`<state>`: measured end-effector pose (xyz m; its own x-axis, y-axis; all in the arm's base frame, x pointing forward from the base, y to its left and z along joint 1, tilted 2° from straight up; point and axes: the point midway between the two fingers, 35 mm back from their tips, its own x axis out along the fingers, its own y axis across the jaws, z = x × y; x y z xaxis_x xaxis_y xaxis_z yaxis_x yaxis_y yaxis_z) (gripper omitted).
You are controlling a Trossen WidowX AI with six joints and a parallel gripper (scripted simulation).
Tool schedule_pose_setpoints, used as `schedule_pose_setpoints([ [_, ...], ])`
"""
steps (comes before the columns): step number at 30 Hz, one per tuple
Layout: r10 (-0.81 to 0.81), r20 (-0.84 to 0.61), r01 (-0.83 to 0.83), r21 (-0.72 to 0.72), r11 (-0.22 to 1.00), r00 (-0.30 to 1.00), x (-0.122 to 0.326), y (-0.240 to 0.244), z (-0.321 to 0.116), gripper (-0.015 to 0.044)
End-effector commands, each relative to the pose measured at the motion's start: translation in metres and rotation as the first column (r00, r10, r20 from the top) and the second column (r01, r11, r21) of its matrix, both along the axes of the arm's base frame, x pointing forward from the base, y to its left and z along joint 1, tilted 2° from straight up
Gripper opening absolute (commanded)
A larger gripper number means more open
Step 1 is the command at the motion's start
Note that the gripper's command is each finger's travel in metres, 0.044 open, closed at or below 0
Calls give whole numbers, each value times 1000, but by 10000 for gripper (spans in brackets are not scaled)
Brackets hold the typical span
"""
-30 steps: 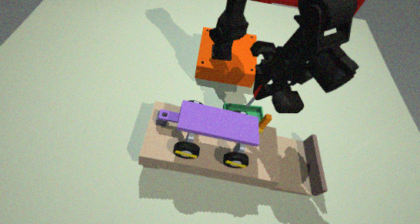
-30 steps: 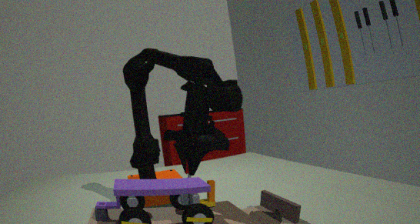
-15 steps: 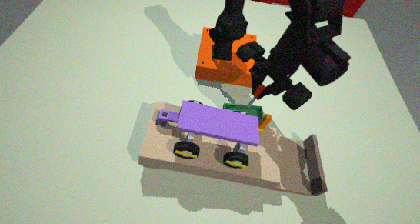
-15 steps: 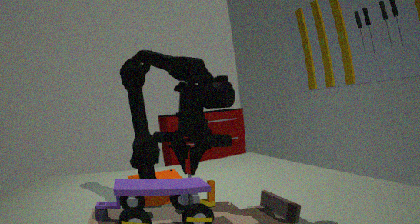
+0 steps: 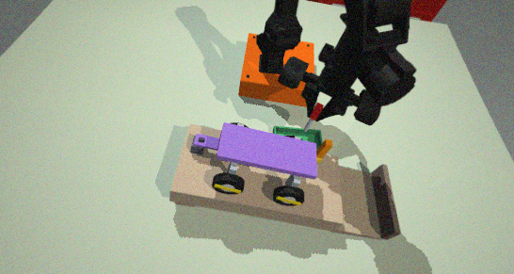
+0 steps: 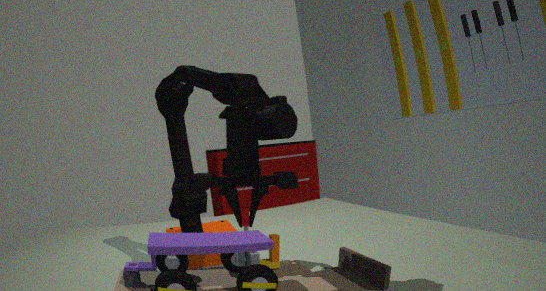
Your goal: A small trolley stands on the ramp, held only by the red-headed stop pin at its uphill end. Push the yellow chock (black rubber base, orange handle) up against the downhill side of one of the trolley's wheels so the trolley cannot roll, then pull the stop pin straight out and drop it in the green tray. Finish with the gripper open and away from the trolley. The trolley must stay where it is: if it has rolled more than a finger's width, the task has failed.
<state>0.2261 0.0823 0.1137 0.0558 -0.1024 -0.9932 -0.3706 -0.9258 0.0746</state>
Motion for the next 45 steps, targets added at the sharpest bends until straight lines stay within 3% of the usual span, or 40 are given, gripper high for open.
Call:
schedule_pose_setpoints([
  [1,99,-10,-99,21,995,995,0,0,1,0],
  [10,343,-26,-342,59,938,939,1,-2,2,0],
  [30,401,-33,-398,72,915,916,-20,-1,-20,0],
  [39,406,24,-401,213,891,914,-18,5,-44,0],
  [45,406,31,-402,228,887,913,-18,15,-64,0],
])
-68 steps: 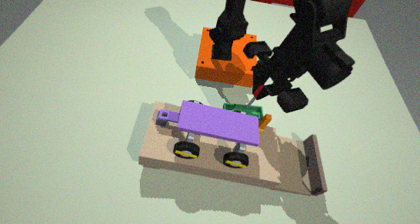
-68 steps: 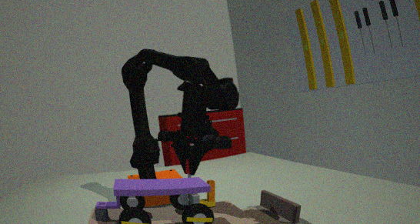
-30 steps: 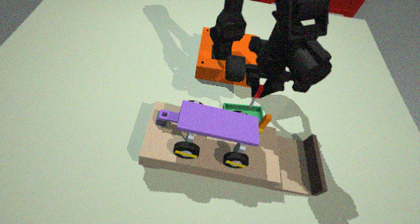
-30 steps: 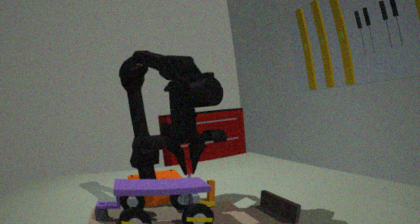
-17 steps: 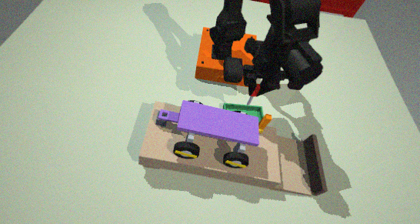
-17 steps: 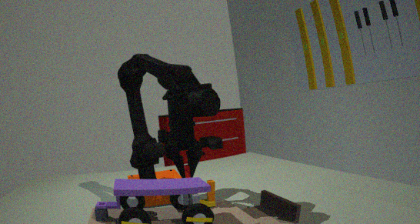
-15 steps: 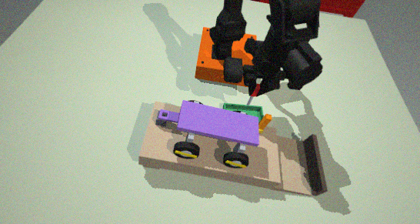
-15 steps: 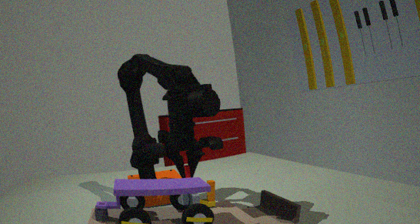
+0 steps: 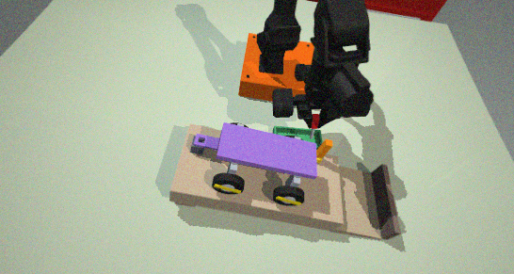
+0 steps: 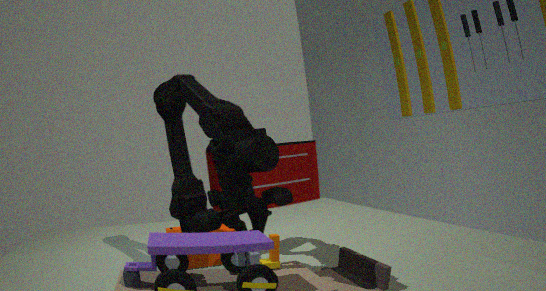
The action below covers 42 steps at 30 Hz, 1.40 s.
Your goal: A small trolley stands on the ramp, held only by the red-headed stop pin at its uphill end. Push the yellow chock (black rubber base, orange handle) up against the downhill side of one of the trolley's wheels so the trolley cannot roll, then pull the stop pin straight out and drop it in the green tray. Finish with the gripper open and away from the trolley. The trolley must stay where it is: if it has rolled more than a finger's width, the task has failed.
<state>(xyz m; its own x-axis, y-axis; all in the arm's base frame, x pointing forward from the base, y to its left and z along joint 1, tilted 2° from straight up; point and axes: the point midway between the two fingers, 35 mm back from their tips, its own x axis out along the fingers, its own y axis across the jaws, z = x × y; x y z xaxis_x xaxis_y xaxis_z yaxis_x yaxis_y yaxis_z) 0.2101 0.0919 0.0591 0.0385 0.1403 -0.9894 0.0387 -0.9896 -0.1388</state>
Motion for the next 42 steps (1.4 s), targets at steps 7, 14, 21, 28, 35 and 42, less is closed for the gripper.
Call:
schedule_pose_setpoints([
  [7,2,-11,-2,12,1000,1000,-3,16,-29,0],
  [14,2,-11,-2,12,1000,1000,-2,15,-30,105],
  [21,2,-11,-2,12,1000,1000,-2,10,-31,190],
  [28,2,-11,-2,11,1000,1000,-1,5,-32,190],
  [35,2,-11,-2,11,1000,1000,-1,0,-34,190],
  [42,2,-11,-2,11,1000,1000,0,-5,-36,190],
])
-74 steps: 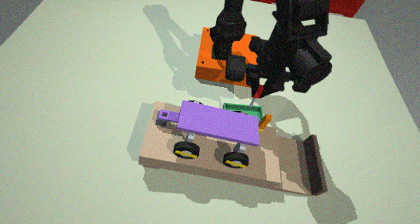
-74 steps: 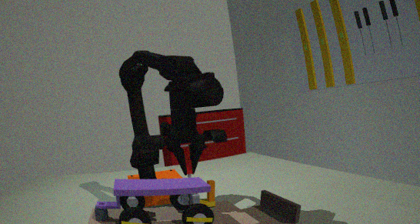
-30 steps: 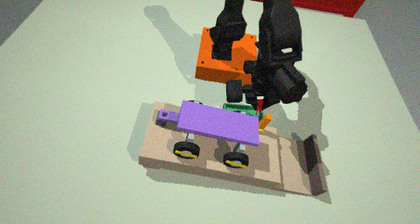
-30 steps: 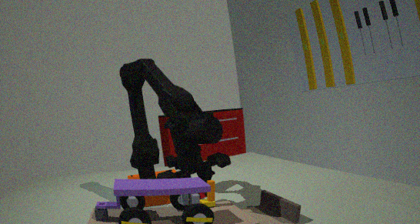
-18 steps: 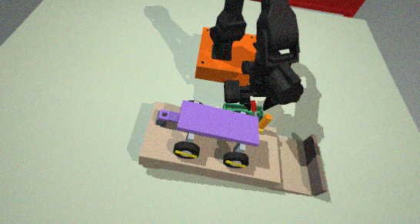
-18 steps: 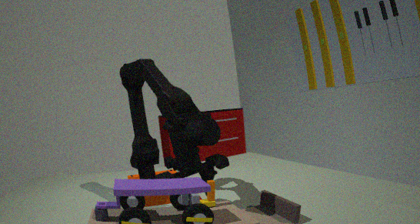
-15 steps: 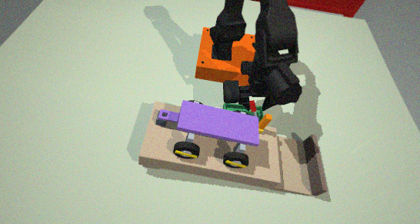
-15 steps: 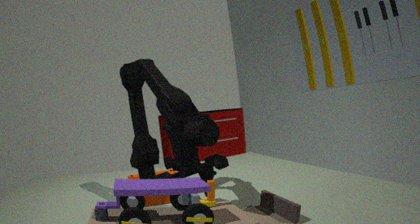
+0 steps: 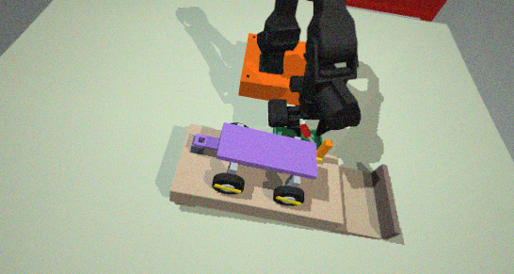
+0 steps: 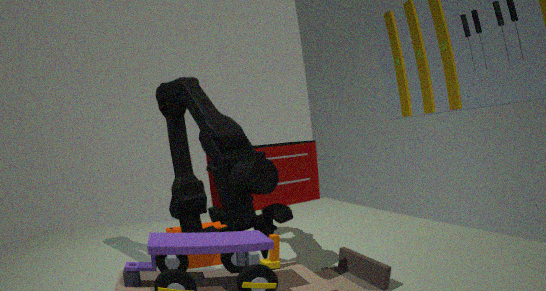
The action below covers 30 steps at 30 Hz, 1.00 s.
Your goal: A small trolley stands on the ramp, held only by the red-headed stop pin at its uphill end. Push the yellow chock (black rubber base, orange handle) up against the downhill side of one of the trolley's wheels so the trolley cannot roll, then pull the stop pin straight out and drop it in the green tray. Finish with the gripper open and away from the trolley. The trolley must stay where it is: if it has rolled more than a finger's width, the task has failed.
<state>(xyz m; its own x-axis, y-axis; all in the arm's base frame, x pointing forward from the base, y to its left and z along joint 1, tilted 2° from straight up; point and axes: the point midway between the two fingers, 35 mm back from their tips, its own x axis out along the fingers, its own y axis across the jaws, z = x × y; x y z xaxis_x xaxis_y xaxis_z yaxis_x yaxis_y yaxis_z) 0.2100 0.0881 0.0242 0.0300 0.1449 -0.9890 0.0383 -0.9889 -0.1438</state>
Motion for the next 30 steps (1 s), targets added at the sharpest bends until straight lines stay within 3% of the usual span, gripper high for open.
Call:
schedule_pose_setpoints([
  [1,1,-2,-1,6,1000,1000,0,-2,-1,190],
  [30,1,-2,-1,4,1000,1000,1,-19,-11,190],
])
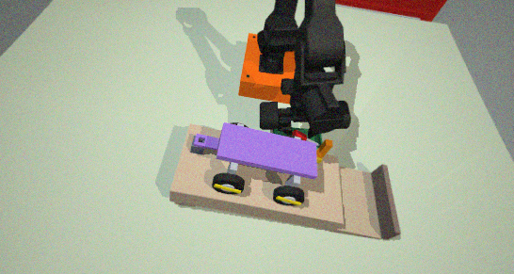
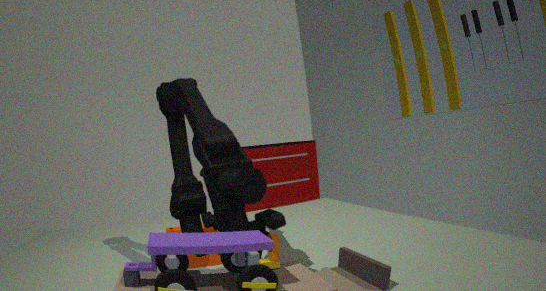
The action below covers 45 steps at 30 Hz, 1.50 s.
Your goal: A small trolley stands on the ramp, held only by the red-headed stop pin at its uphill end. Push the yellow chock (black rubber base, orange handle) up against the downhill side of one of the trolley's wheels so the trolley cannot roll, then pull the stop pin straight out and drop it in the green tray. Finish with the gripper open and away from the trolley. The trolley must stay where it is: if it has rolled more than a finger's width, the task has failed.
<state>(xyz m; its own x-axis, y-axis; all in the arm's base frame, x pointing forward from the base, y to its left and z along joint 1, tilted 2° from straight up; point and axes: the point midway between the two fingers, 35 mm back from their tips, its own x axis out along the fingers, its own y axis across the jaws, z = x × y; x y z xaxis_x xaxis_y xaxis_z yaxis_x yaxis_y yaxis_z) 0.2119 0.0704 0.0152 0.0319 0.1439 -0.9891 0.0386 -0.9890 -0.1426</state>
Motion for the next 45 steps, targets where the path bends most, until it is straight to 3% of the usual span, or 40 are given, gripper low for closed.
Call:
schedule_pose_setpoints([
  [1,1,-4,-1,5,1000,1000,-1,-2,-2,190],
  [18,1,-4,-1,5,1000,1000,-1,-9,-10,190],
  [24,0,2,0,0,1000,1000,1,-8,-7,340],
  [35,1,-4,-1,5,1000,1000,-3,-9,16,340],
  [39,1,-4,-1,5,1000,1000,-4,-9,27,440],
  [45,1,-4,-1,5,1000,1000,-5,-9,47,440],
])
